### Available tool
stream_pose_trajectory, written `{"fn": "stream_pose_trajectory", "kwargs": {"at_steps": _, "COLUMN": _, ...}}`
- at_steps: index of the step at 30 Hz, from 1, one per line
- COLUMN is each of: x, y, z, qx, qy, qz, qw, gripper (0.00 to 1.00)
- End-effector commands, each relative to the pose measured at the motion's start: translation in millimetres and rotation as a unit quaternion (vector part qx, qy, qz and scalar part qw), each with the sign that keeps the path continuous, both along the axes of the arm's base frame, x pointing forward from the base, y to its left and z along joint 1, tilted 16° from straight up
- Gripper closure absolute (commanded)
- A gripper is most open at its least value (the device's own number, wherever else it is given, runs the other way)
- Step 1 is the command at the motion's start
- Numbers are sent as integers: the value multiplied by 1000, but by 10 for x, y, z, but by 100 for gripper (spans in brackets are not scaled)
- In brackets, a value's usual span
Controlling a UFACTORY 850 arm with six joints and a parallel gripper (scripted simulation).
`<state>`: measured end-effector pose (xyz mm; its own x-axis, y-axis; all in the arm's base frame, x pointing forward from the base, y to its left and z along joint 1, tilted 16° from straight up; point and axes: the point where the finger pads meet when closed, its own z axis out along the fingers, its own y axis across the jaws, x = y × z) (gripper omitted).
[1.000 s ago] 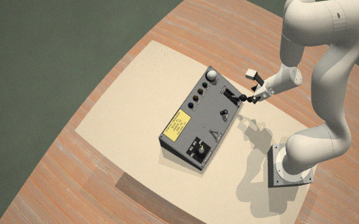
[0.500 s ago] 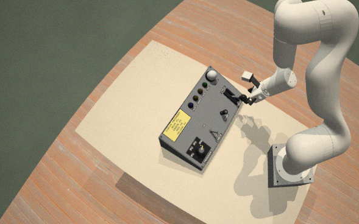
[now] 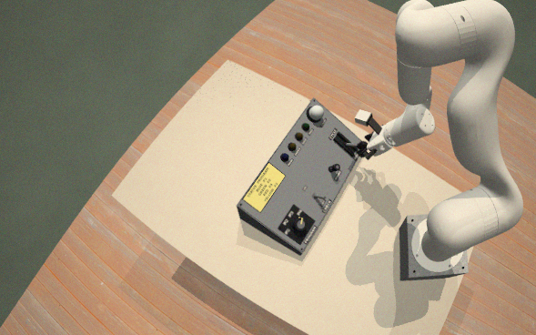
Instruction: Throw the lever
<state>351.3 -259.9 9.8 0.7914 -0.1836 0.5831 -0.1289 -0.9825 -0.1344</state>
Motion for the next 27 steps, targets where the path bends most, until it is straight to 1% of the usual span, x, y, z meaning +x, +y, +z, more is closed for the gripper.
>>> {"fn": "stream_pose_trajectory", "kwargs": {"at_steps": 1, "x": 62, "y": -4, "z": -74, "qx": -1, "qy": -1, "qz": 0, "qw": 1000, "gripper": 24}}
{"fn": "stream_pose_trajectory", "kwargs": {"at_steps": 27, "x": 86, "y": -3, "z": -105, "qx": -1, "qy": -1, "qz": 0, "qw": 1000, "gripper": 24}}
